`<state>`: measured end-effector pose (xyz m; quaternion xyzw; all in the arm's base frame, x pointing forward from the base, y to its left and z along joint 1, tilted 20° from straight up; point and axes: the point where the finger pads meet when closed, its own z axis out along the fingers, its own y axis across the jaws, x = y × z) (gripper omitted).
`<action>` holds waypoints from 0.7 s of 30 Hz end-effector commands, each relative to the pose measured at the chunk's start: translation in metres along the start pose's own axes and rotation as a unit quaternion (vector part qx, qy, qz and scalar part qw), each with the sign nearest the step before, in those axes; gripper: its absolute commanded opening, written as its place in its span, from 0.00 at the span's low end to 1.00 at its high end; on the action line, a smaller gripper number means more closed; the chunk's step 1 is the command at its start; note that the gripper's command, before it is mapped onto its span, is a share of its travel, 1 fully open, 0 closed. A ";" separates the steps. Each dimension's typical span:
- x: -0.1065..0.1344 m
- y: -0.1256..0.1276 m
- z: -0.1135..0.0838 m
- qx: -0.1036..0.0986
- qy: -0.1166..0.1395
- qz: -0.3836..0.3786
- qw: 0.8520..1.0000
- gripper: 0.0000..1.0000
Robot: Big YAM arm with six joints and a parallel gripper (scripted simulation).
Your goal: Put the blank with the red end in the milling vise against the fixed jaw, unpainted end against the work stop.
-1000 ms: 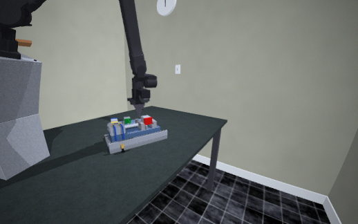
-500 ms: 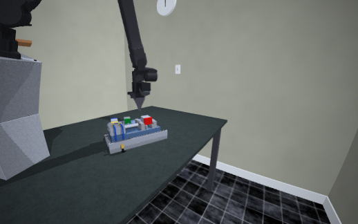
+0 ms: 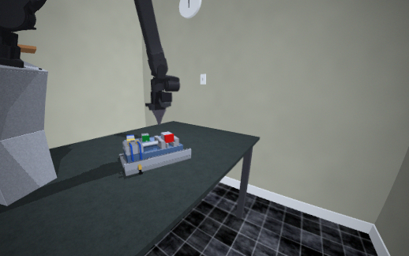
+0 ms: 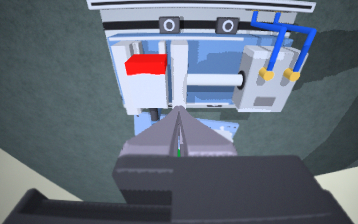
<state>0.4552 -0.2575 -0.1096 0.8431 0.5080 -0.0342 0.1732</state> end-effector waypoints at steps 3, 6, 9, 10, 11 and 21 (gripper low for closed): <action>0.002 0.004 -0.009 -0.005 0.000 0.001 1.000 0.00; 0.002 0.004 -0.009 -0.005 0.000 0.001 1.000 0.00; 0.002 0.005 -0.009 -0.005 0.000 -0.005 1.000 0.00; 0.001 0.006 -0.009 -0.005 0.000 -0.011 1.000 0.00; 0.000 0.008 -0.009 -0.006 -0.001 -0.015 1.000 0.00; -0.015 0.019 -0.001 -0.003 -0.001 -0.173 0.985 0.00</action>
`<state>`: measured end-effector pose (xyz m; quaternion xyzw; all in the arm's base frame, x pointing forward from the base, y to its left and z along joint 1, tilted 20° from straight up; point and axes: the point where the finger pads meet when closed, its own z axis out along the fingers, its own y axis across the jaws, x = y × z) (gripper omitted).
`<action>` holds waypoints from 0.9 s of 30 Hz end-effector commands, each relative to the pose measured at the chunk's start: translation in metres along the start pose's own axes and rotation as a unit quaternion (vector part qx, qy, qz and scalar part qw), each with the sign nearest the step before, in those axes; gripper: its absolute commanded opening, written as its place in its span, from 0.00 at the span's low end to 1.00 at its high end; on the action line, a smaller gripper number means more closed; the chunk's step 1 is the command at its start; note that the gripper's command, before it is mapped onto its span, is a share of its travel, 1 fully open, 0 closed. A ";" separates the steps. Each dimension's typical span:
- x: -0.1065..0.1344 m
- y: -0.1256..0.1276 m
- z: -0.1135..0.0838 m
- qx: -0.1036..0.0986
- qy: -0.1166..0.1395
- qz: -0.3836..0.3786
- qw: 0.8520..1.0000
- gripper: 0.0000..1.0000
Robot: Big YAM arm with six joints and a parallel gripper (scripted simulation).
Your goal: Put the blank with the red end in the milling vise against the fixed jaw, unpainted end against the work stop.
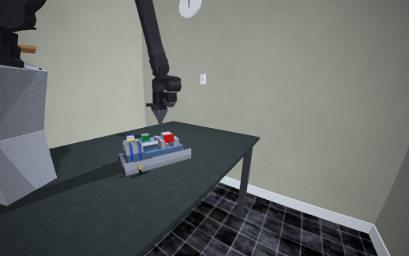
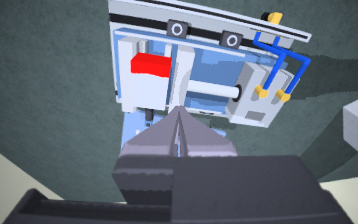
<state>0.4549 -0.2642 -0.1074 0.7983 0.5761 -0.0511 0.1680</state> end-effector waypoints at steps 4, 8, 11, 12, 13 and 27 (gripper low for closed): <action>-0.015 0.015 0.002 -0.002 0.000 -0.164 0.986 0.00; -0.019 0.017 0.004 -0.001 0.001 -0.244 0.970 0.00; -0.020 0.019 0.001 -0.003 0.000 -0.243 0.970 0.00; -0.023 0.022 0.000 -0.005 -0.001 -0.283 0.959 0.00; -0.020 0.023 -0.001 -0.006 -0.001 -0.286 0.958 0.00; -0.037 0.030 0.002 -0.003 -0.001 -0.501 0.865 0.00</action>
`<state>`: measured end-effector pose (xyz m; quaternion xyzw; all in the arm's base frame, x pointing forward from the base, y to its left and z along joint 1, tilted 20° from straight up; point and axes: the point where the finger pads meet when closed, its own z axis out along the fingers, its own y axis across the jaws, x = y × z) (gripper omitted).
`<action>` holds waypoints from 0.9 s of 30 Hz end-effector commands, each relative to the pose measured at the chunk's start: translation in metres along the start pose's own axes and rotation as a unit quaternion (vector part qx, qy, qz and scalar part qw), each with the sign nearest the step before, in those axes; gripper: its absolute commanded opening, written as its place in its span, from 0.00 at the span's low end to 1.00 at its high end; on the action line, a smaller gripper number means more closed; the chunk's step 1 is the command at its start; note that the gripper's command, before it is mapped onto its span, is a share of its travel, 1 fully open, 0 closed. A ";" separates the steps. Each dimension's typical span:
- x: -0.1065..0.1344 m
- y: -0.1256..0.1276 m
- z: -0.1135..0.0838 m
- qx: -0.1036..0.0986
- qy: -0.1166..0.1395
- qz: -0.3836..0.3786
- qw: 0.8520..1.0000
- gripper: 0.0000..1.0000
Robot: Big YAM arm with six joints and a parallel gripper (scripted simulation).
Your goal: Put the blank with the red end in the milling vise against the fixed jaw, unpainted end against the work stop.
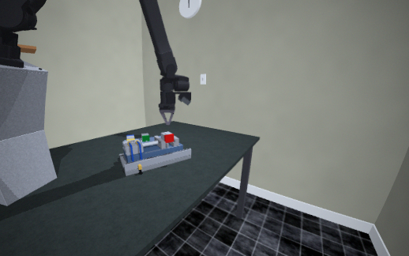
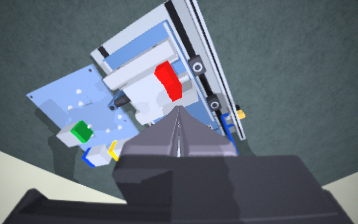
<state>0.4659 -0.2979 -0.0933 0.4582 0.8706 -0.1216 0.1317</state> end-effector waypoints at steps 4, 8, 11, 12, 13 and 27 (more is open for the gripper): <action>-0.013 0.002 0.001 -0.003 0.000 -0.130 0.992 0.00; -0.020 -0.005 0.001 -0.002 0.000 -0.193 0.981 0.00; -0.020 -0.002 0.002 -0.003 0.001 -0.232 0.973 0.00; -0.019 0.001 0.001 -0.004 0.000 -0.240 0.971 0.00; -0.019 0.003 0.000 -0.005 -0.001 -0.244 0.970 0.00; -0.018 0.001 -0.002 -0.004 -0.002 -0.245 0.970 0.00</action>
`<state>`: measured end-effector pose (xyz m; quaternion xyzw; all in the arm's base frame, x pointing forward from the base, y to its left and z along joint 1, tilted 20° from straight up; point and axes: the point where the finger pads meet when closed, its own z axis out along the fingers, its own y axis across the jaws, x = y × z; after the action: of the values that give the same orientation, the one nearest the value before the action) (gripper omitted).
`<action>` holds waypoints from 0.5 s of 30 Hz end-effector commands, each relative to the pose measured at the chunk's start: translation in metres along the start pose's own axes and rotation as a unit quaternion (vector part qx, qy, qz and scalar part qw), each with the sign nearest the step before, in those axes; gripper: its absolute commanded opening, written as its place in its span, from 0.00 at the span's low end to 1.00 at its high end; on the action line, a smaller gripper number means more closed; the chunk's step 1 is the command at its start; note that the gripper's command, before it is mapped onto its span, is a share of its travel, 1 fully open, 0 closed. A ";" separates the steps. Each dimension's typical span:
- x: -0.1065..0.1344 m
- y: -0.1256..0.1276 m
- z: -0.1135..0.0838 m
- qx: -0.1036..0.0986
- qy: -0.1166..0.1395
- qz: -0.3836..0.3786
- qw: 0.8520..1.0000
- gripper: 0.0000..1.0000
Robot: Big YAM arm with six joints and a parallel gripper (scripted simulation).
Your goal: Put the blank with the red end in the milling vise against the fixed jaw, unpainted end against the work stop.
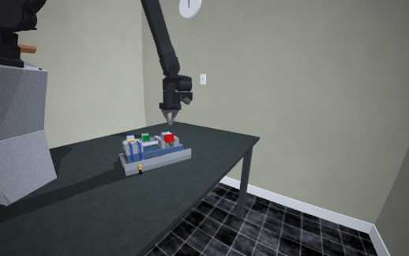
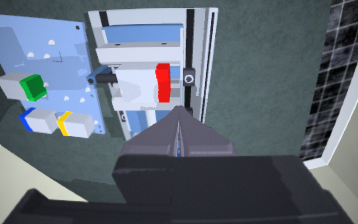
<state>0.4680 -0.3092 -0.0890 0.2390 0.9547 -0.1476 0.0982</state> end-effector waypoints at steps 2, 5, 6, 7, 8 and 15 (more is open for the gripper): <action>-0.009 0.002 -0.002 -0.002 -0.004 -0.006 1.000 0.00; -0.009 0.002 -0.002 -0.002 -0.004 -0.006 1.000 0.00; -0.009 0.002 -0.002 -0.002 -0.004 -0.006 1.000 0.00; -0.009 0.002 -0.002 -0.002 -0.004 -0.006 1.000 0.00; -0.009 0.002 -0.002 -0.002 -0.004 -0.006 1.000 0.00; -0.009 0.002 -0.002 -0.002 -0.004 -0.006 1.000 0.00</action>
<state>0.4680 -0.3092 -0.0890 0.2384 0.9548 -0.1477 0.0981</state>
